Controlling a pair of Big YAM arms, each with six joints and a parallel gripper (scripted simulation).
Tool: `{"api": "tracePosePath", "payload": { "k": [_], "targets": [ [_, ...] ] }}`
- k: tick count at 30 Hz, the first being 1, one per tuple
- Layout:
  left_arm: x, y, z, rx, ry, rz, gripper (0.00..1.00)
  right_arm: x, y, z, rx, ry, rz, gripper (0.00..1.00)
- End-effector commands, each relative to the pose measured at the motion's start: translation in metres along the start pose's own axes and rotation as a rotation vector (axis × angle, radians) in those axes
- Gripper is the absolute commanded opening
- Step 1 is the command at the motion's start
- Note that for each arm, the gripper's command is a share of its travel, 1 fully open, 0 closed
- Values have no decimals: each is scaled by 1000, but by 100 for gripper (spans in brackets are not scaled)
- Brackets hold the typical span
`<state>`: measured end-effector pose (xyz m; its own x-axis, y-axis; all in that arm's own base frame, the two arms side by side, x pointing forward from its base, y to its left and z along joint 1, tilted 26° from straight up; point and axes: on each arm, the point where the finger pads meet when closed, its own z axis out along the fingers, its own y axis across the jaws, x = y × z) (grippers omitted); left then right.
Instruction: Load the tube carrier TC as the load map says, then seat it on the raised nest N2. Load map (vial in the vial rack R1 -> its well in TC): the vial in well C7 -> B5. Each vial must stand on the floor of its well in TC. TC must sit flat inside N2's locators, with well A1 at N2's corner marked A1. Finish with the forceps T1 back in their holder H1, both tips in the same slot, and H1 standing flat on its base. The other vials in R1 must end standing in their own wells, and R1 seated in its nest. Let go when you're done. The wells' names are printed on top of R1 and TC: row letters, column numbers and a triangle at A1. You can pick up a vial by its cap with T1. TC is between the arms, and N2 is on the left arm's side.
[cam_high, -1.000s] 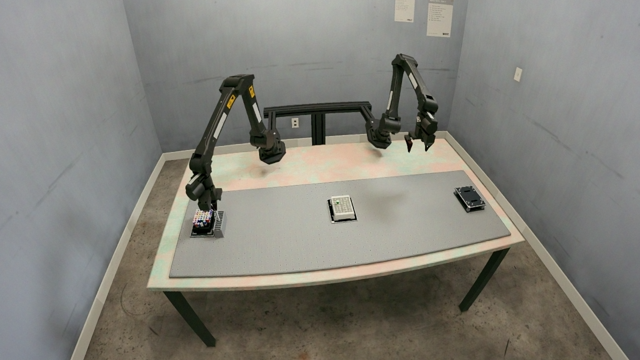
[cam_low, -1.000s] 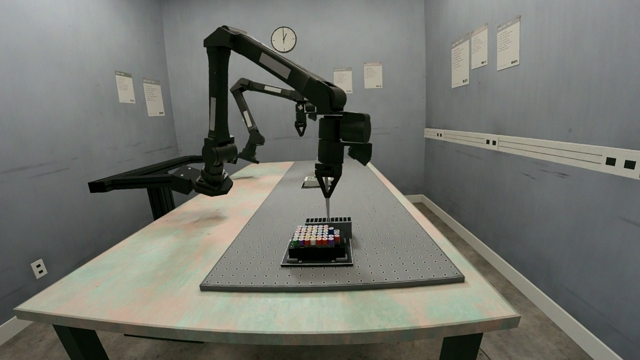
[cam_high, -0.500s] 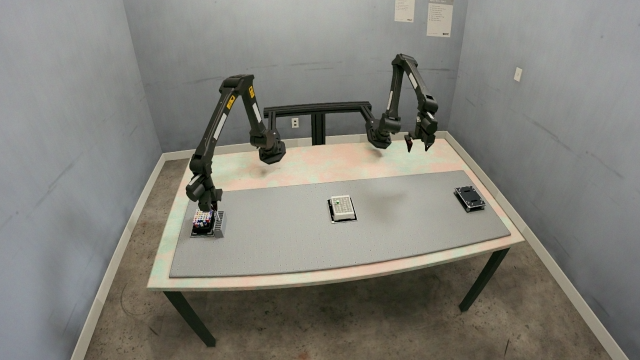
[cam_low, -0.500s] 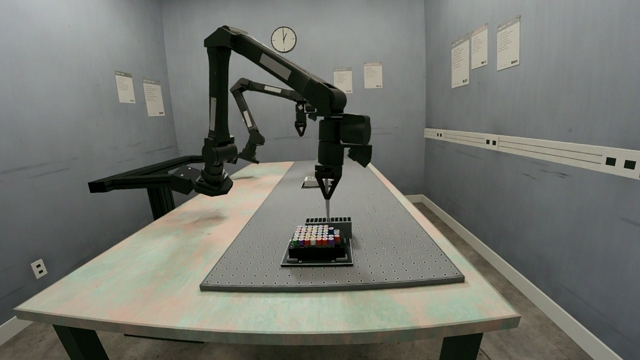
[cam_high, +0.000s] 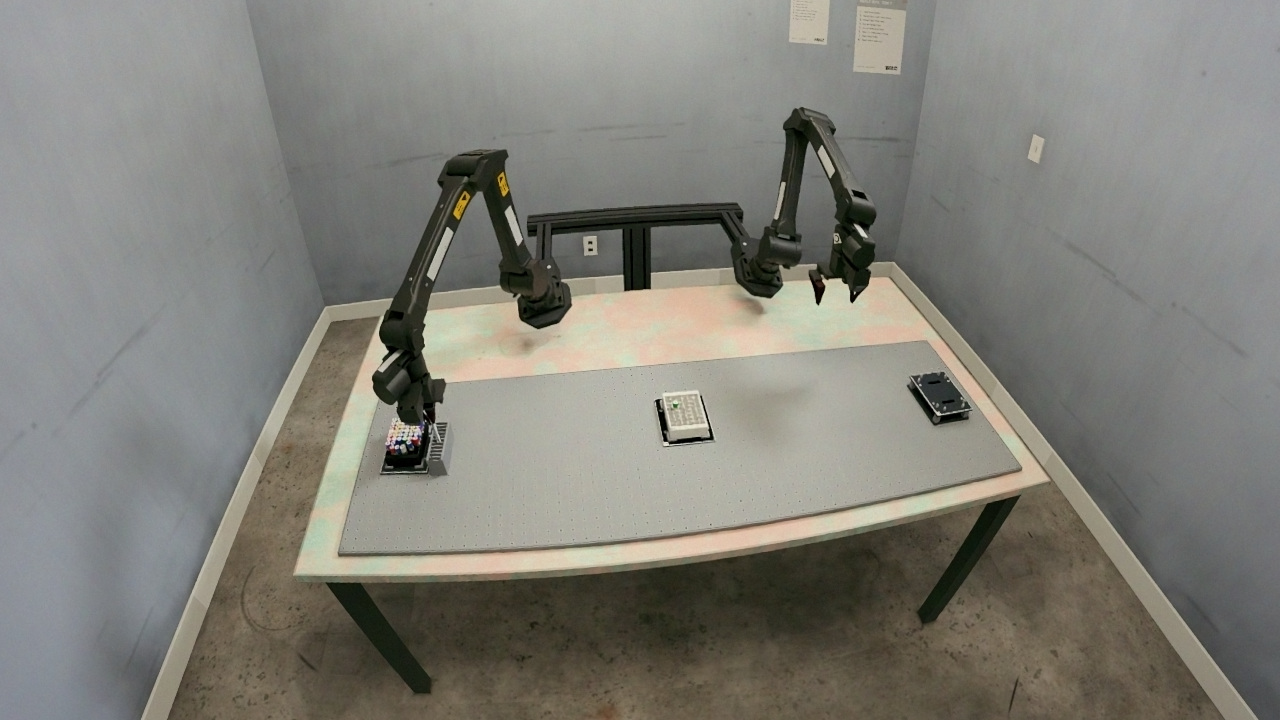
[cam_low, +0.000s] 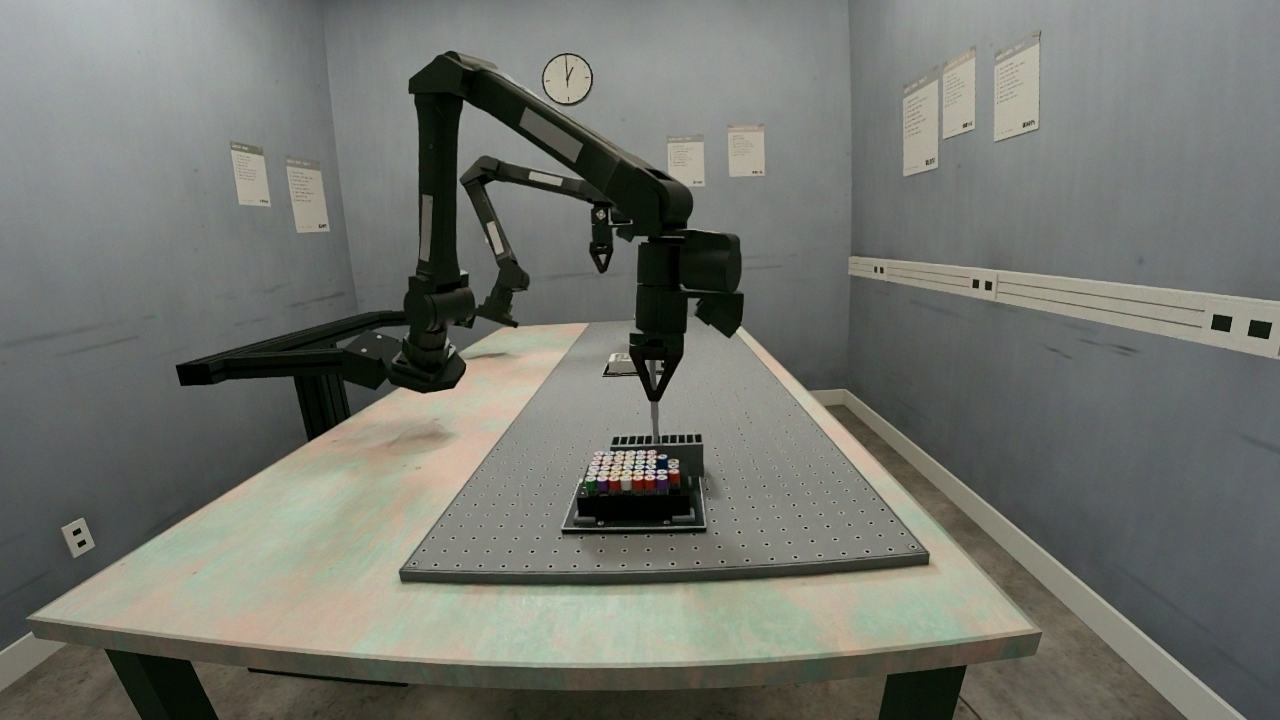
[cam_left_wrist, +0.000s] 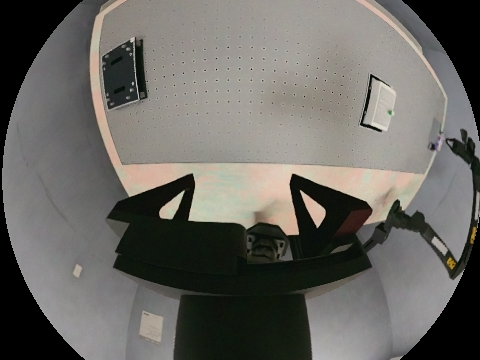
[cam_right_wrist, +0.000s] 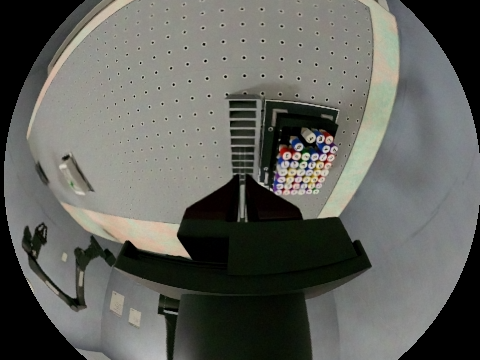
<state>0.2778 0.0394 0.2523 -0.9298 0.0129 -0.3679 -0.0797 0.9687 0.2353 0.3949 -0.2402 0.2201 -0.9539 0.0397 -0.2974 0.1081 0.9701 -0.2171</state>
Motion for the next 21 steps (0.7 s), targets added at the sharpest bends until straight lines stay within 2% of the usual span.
{"api": "tracePosePath", "payload": {
  "k": [1,12,21],
  "targets": [
    [-10,4,-13,3,-38,4,100,-16,-14,-7,21,-34,-1,7],
    [-10,4,-13,3,-38,4,100,-15,-13,-9,24,-38,-1,7],
    [-10,4,-13,3,-38,4,100,-8,-9,3,13,-18,-2,7]
  ]
}}
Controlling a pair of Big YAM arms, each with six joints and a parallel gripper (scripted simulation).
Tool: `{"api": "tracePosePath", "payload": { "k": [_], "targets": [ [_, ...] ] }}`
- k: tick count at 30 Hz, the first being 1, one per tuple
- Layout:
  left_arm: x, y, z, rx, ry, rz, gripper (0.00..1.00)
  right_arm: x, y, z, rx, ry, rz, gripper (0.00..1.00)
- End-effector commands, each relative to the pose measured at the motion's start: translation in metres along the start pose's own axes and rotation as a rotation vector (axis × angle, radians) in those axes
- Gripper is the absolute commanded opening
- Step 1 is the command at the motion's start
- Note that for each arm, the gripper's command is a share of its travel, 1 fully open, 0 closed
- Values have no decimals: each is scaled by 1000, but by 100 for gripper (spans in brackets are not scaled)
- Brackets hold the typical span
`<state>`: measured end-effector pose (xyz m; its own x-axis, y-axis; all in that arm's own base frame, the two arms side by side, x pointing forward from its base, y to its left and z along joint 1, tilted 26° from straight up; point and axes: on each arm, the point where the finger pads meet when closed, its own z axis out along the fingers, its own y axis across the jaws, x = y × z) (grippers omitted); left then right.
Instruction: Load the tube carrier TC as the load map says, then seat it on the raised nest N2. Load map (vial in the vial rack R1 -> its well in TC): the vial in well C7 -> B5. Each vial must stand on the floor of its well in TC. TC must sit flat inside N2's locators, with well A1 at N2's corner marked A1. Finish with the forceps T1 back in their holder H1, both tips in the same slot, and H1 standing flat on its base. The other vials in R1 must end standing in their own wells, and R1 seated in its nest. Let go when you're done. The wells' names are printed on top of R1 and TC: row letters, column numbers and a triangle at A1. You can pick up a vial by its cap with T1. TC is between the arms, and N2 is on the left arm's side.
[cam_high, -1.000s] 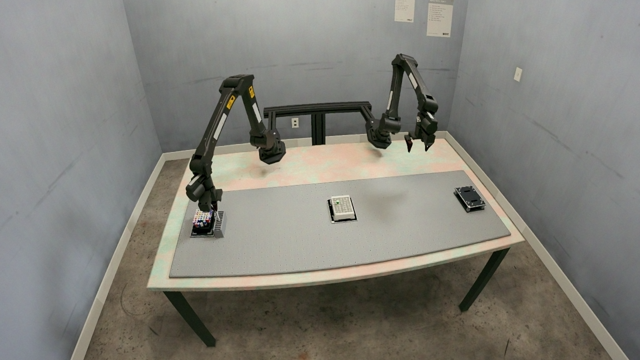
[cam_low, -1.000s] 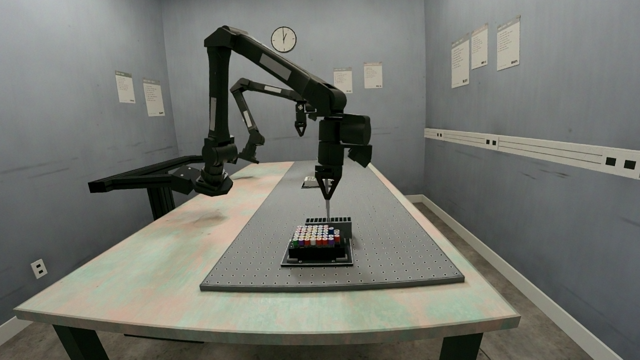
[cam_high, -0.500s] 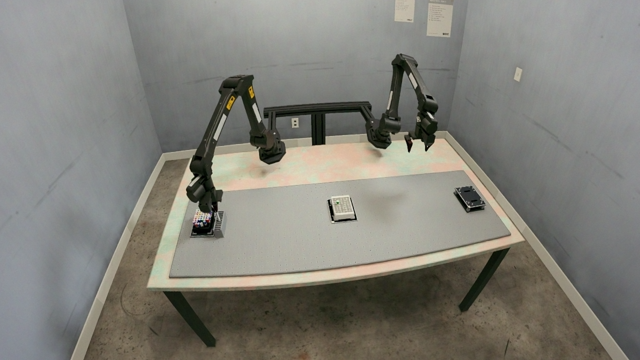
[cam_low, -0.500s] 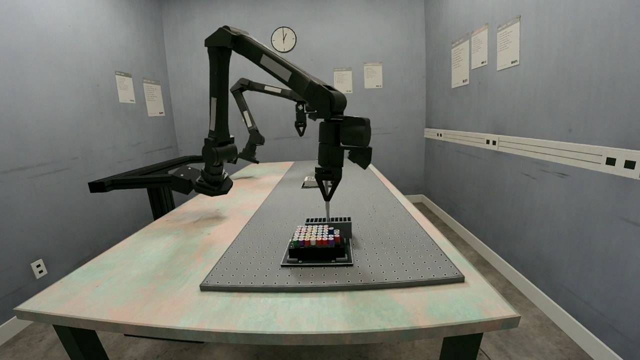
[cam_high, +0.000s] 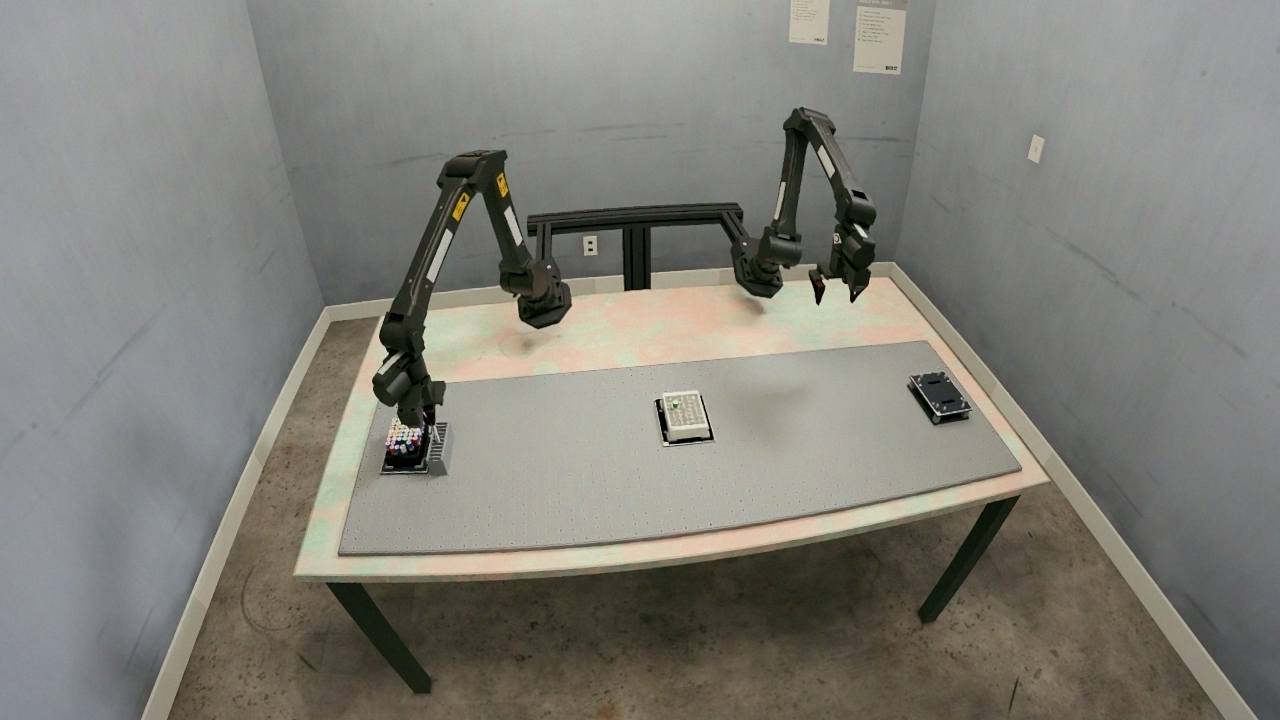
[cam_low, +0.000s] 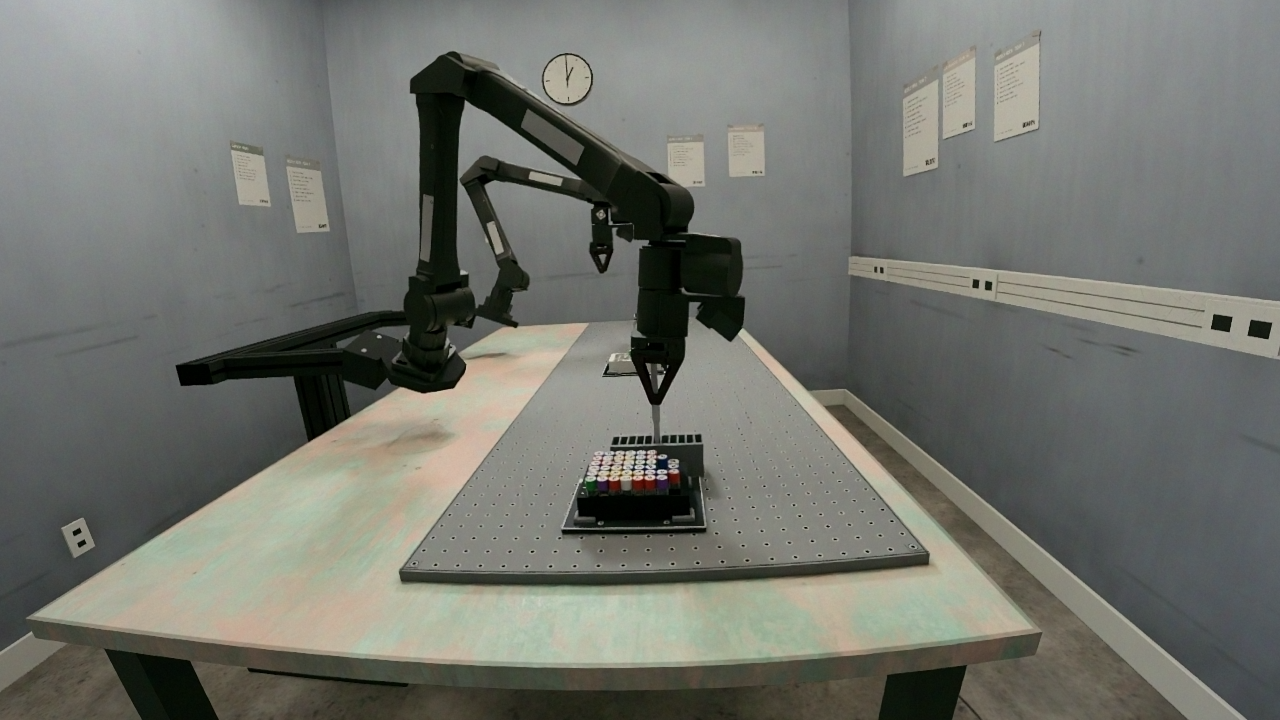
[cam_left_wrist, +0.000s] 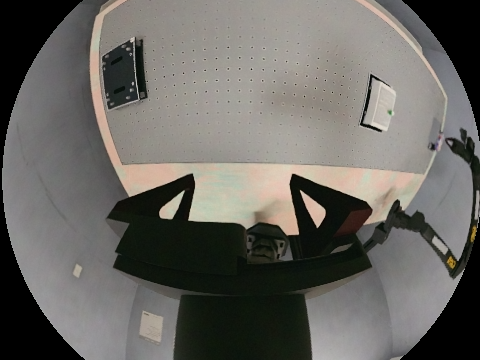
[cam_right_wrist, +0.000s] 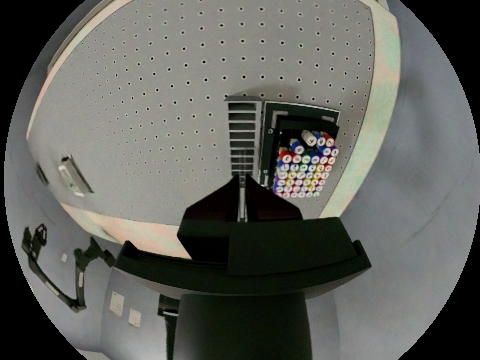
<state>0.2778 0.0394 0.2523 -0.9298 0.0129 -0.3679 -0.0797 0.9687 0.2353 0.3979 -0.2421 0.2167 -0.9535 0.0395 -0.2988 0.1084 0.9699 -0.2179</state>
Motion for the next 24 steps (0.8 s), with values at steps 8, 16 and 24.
{"api": "tracePosePath", "payload": {
  "k": [8,16,24],
  "targets": [
    [-10,4,-13,3,-38,4,100,-14,-13,-6,20,-30,-1,7],
    [-10,4,-13,3,-38,4,100,-10,-11,-1,16,-24,-2,7],
    [-10,4,-13,3,-38,4,100,-5,-7,4,11,-13,-3,7]
  ]
}}
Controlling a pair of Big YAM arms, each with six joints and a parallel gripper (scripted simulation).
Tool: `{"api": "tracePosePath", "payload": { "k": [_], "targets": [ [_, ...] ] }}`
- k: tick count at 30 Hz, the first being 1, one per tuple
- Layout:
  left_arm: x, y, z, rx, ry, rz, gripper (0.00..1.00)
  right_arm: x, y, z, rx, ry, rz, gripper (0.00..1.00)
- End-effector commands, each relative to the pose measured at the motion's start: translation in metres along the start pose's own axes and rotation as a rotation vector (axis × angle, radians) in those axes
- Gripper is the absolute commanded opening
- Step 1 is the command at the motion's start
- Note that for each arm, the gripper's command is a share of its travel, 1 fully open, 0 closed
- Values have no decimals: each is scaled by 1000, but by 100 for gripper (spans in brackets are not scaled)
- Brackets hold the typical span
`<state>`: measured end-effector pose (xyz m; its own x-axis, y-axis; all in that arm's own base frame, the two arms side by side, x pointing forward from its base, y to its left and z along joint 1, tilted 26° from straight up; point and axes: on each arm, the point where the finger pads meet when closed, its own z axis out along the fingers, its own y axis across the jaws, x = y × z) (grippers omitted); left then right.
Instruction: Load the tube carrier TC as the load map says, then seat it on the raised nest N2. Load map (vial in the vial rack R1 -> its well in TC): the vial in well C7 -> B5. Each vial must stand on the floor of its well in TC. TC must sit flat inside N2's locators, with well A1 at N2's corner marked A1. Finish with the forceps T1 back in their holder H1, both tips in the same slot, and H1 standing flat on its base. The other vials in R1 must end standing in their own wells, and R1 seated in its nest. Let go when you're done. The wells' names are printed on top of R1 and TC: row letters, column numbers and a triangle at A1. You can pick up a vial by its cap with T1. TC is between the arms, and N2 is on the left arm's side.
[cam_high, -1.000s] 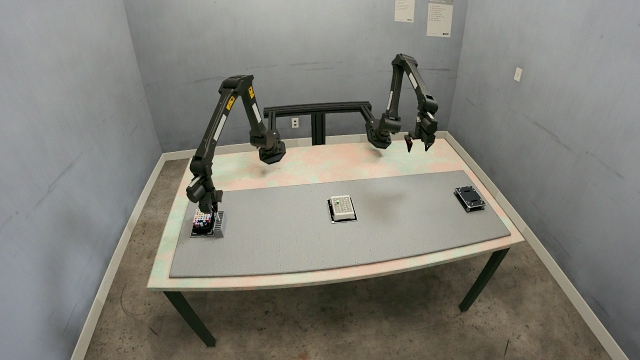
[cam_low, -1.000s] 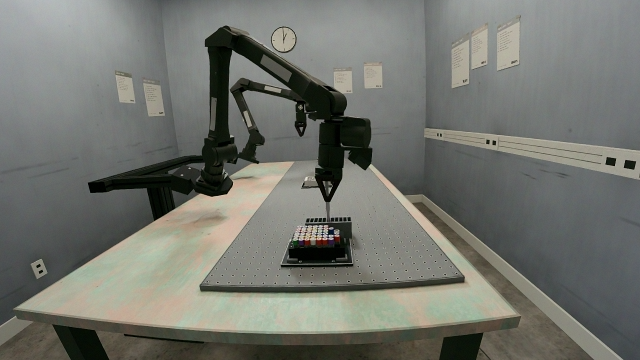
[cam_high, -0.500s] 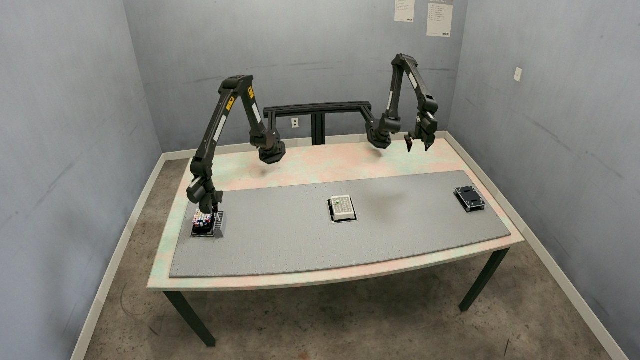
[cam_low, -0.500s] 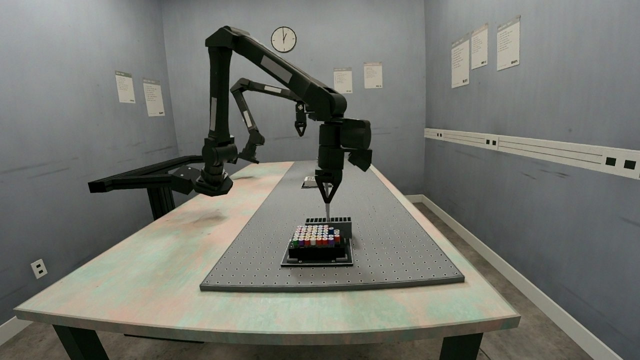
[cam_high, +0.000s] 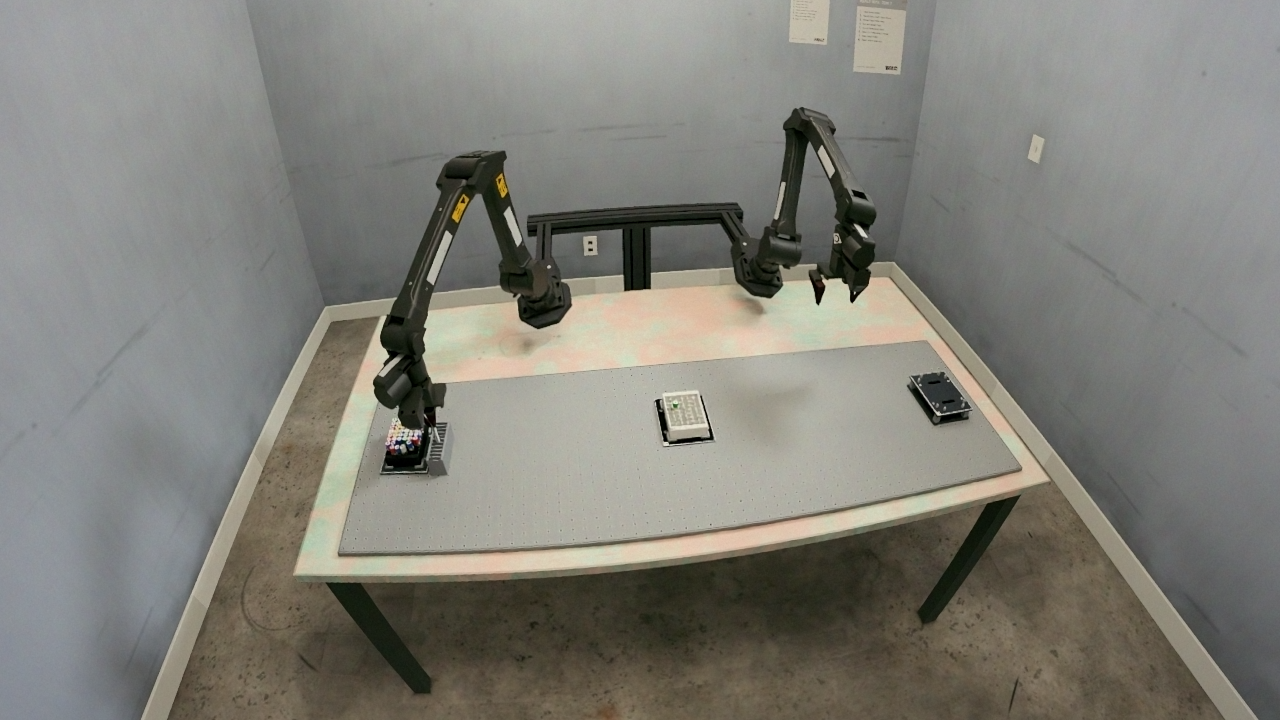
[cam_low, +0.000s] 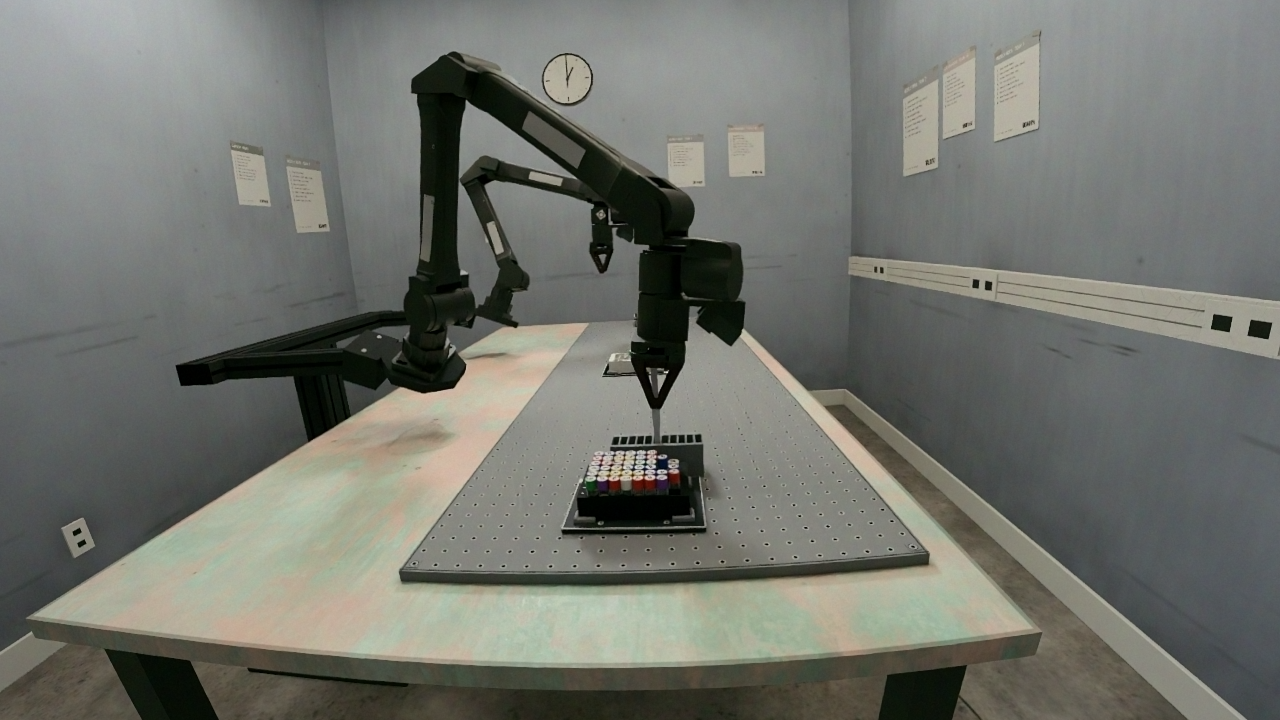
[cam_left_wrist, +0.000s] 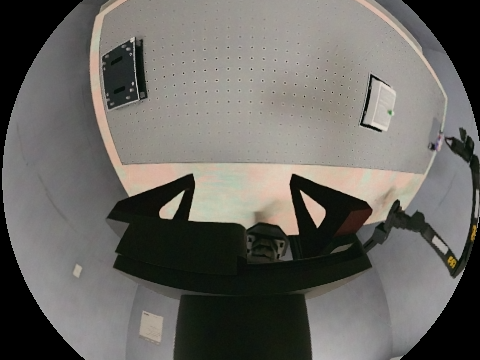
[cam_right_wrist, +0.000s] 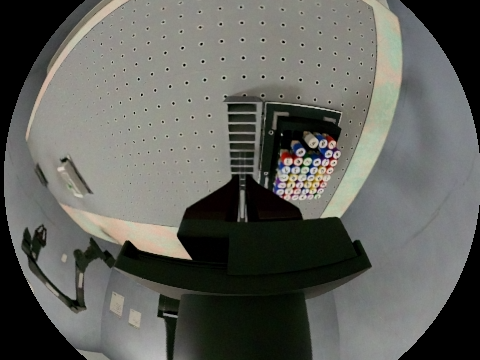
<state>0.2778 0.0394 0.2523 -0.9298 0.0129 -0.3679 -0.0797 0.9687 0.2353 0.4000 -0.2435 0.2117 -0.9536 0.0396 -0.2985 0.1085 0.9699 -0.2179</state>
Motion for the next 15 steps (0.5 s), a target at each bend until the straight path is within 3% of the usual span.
{"api": "tracePosePath", "payload": {
  "k": [1,15],
  "targets": [
    [-10,4,-13,3,-38,4,100,-4,-7,-1,11,-14,-3,7],
    [-10,4,-13,3,-38,4,100,-1,-5,7,5,-3,-3,7]
  ]
}}
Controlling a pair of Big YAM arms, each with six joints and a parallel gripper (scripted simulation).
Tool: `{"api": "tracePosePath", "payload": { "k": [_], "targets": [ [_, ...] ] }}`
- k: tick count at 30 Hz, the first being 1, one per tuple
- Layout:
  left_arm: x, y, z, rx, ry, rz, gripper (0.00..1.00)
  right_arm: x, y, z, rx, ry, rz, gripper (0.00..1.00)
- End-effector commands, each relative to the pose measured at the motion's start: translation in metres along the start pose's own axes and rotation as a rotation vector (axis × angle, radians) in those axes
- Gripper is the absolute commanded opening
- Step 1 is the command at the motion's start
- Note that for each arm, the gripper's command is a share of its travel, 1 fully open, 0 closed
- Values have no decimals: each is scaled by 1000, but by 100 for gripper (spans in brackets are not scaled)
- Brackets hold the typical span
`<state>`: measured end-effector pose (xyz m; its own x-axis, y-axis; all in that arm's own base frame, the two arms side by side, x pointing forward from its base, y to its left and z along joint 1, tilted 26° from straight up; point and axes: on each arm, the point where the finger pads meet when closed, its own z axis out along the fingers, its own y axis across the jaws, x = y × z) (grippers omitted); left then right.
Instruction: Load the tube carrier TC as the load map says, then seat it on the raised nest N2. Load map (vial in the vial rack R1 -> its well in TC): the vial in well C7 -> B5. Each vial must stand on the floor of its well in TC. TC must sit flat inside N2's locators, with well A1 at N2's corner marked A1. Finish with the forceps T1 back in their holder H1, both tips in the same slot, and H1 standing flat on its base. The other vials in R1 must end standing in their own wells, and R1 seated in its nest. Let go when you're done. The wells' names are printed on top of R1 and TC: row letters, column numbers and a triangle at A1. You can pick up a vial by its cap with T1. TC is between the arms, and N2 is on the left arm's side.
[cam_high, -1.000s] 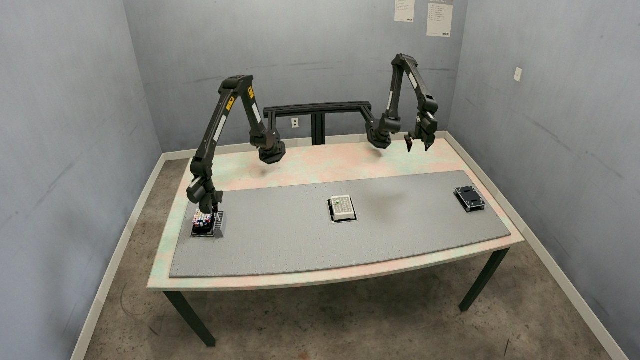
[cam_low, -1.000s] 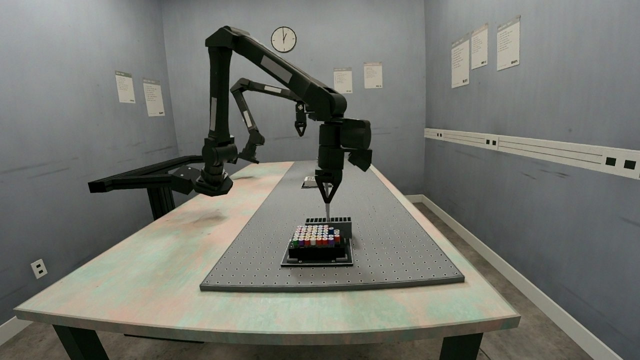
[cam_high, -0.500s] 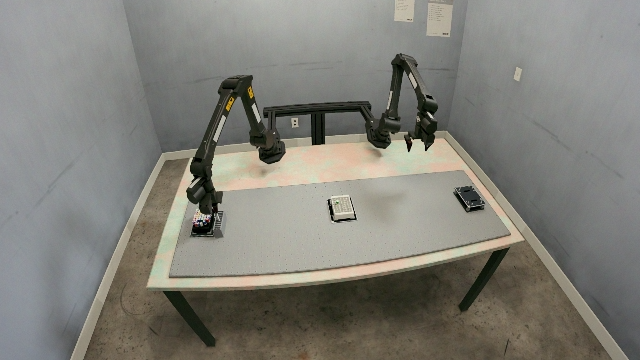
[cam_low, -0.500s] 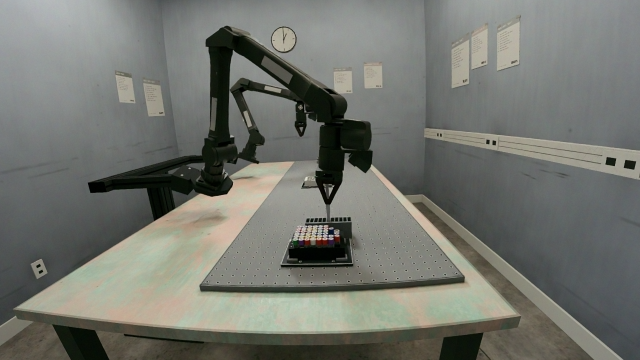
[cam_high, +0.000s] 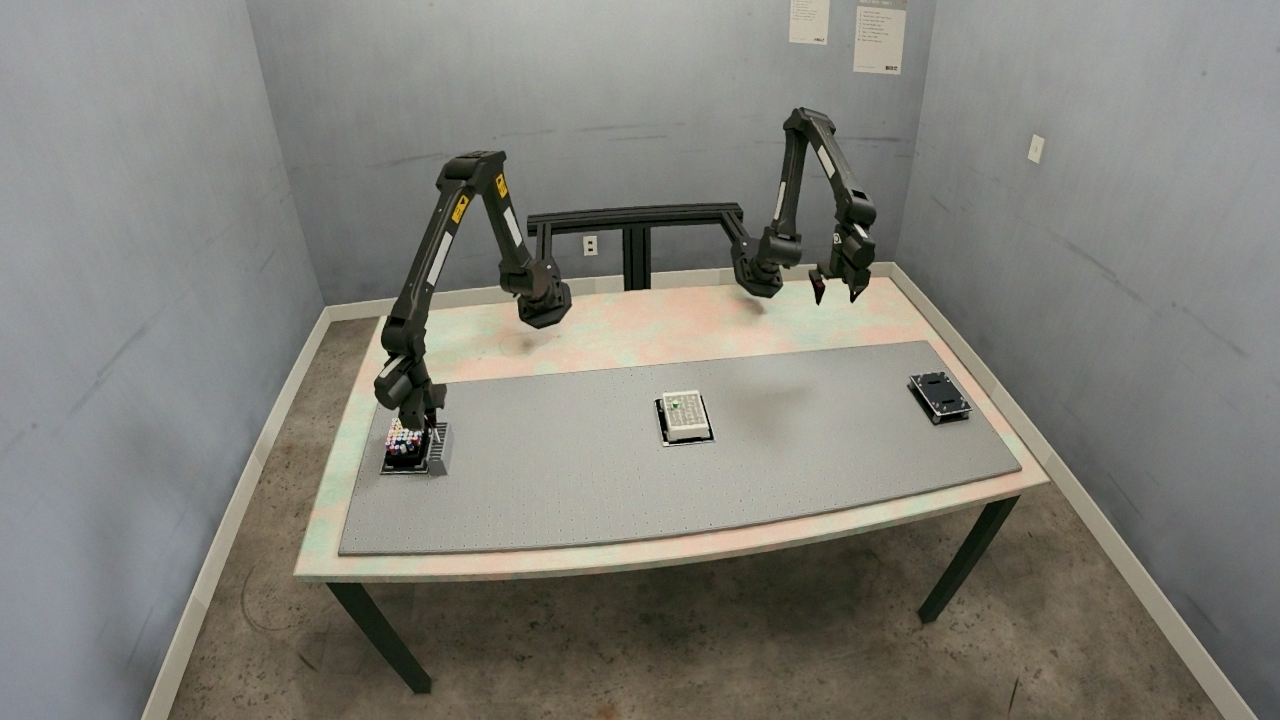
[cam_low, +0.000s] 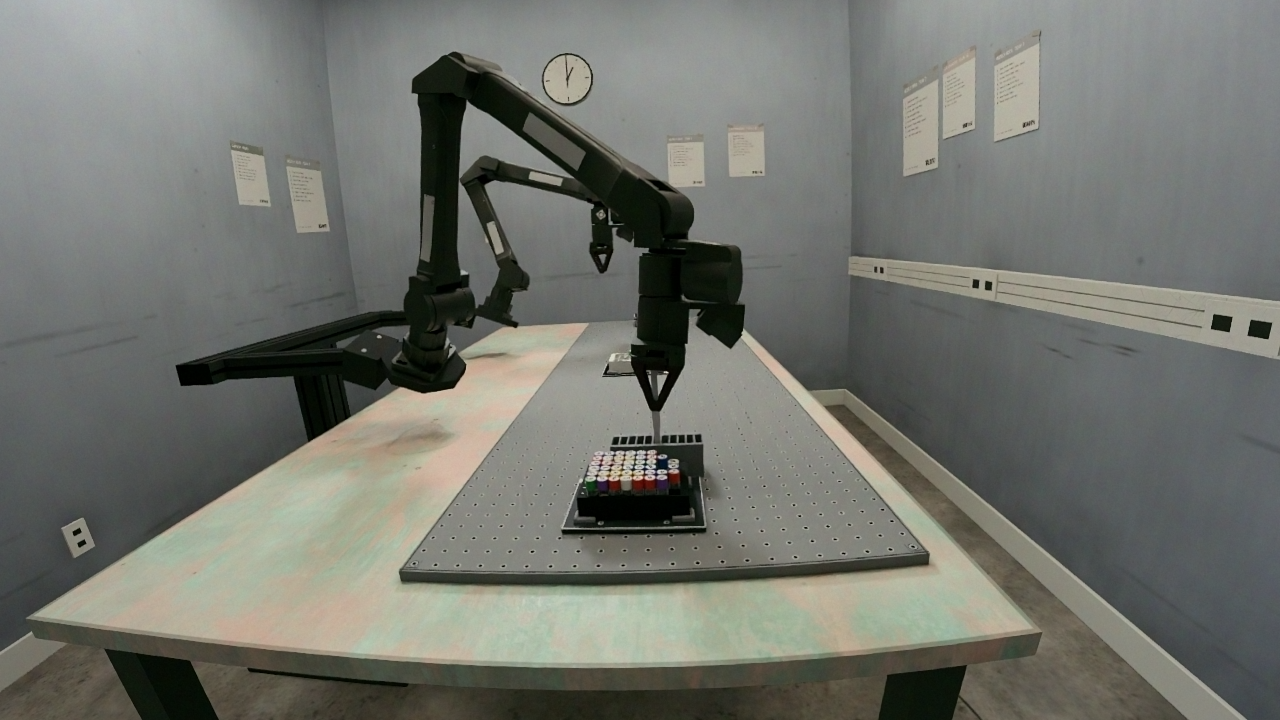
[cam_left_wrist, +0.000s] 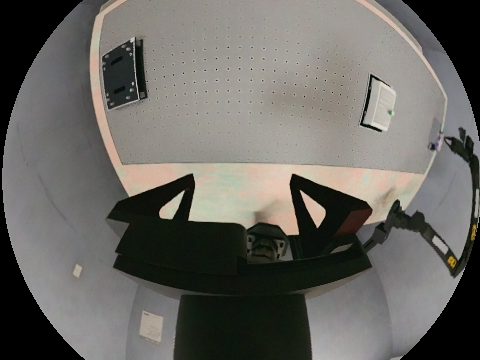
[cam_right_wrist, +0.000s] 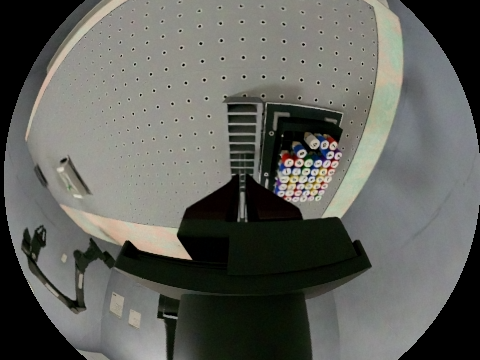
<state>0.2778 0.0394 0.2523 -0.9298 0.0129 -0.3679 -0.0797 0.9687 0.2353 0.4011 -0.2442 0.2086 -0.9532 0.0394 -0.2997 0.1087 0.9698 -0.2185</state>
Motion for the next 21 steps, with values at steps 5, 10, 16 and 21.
{"api": "tracePosePath", "payload": {
  "k": [5,10,16,21],
  "targets": [
    [-10,4,-13,3,-38,4,100,-6,-8,-1,11,-15,-2,7],
    [-10,4,-13,3,-38,4,100,-1,-6,5,6,-4,-3,7],
    [-10,4,-13,3,-38,4,100,-10,-6,-7,14,-26,1,7],
    [-10,4,-13,3,-38,4,100,-10,-6,-7,14,-26,1,7]
  ]
}}
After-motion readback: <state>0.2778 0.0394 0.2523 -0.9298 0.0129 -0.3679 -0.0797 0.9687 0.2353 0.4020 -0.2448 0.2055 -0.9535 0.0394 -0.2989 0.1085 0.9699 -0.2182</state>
